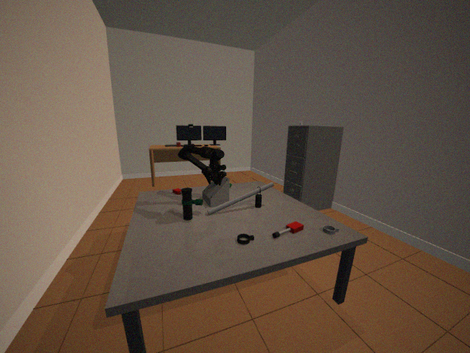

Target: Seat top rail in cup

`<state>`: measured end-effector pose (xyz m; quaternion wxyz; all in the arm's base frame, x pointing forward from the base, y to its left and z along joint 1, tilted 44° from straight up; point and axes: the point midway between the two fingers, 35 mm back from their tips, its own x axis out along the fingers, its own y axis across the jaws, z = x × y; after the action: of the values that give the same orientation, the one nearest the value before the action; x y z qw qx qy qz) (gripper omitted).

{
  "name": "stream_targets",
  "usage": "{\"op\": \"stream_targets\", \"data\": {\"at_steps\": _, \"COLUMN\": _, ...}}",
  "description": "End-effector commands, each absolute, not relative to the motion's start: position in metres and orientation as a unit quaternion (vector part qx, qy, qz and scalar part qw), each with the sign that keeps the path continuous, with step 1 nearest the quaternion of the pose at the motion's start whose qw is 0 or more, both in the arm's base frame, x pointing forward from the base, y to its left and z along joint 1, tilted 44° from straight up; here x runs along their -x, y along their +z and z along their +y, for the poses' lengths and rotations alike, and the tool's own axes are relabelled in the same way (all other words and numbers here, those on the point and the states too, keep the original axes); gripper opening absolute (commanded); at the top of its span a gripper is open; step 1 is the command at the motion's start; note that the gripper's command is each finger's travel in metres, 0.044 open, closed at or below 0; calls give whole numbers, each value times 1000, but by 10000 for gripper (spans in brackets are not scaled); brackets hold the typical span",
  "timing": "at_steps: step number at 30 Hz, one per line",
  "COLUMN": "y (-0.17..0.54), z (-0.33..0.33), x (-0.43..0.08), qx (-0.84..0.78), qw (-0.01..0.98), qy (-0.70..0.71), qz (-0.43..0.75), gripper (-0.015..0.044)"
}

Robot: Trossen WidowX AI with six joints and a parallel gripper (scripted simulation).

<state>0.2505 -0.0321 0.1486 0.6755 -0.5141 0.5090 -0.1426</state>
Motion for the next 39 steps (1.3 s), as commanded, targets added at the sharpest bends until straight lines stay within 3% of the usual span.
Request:
{"op": "stream_targets", "data": {"at_steps": 1, "y": 182, "z": -76, "x": -252, "qx": 642, "qw": 553, "qy": -70, "qz": 527, "gripper": 440}}
{"op": "stream_targets", "data": {"at_steps": 7, "y": 205, "z": -104, "x": -246, "qx": 712, "qw": 450, "qy": -27, "qz": 539, "gripper": 440}}
{"op": "stream_targets", "data": {"at_steps": 39, "y": 155, "z": -157, "x": -251, "qx": 712, "qw": 451, "qy": -28, "qz": 539, "gripper": 440}}
